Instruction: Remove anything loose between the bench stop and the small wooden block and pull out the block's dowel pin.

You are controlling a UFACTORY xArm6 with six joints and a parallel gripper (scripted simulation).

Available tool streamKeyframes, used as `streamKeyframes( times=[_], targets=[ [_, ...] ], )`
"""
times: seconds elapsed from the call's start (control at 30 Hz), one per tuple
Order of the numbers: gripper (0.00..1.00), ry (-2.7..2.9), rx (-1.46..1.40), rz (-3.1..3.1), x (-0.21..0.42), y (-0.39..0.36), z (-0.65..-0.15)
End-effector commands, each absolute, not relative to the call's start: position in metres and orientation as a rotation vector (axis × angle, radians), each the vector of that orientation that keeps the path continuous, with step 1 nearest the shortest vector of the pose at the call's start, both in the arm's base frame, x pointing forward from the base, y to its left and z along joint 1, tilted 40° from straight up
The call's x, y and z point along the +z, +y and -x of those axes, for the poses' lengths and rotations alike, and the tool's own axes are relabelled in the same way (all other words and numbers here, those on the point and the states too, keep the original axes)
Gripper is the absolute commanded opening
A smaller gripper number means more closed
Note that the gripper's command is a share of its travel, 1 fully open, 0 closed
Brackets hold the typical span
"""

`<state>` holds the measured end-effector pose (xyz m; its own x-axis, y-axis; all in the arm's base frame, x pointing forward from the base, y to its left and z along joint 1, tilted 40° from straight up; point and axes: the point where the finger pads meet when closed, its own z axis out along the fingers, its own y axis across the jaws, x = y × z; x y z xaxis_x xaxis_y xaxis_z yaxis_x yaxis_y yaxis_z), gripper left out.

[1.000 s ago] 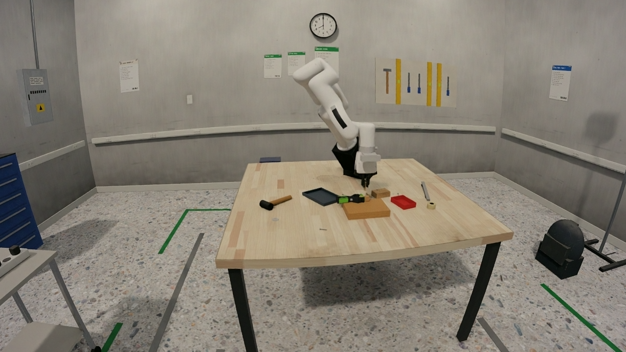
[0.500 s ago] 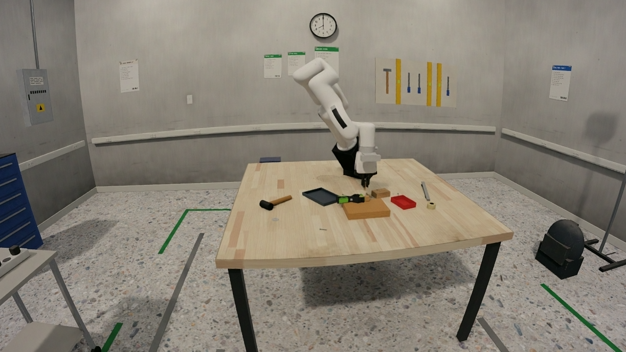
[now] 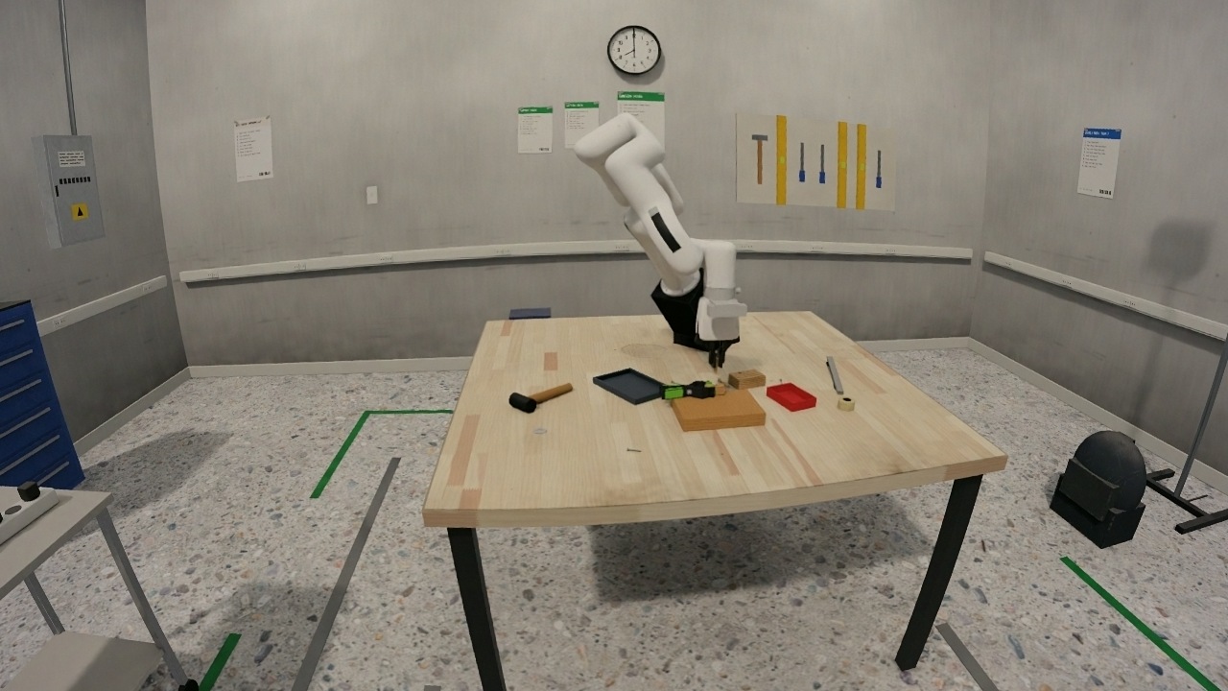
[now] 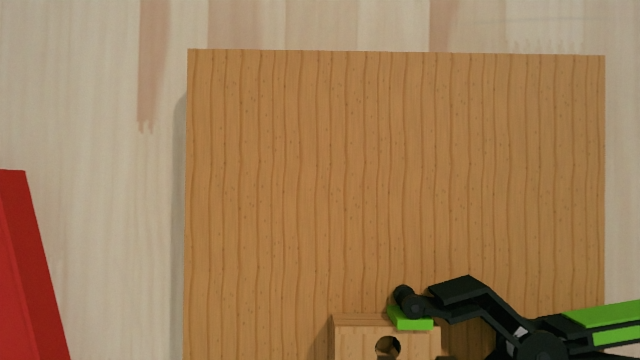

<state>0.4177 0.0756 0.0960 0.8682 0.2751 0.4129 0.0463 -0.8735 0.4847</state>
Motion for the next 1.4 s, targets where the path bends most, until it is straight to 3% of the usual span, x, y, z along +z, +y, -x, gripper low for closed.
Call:
streamKeyframes(
  times=[0.0, 0.6, 1.1, 1.37],
  targets=[
    [0.00, 0.236, 0.667, -2.570, 0.097, 0.076, -0.418],
    [0.00, 0.234, 0.665, -2.575, 0.087, 0.101, -0.425],
    [0.00, 0.236, 0.667, -2.572, 0.007, 0.249, -0.415],
    [0.00, 0.236, 0.667, -2.571, -0.002, 0.263, -0.414]
  ],
)
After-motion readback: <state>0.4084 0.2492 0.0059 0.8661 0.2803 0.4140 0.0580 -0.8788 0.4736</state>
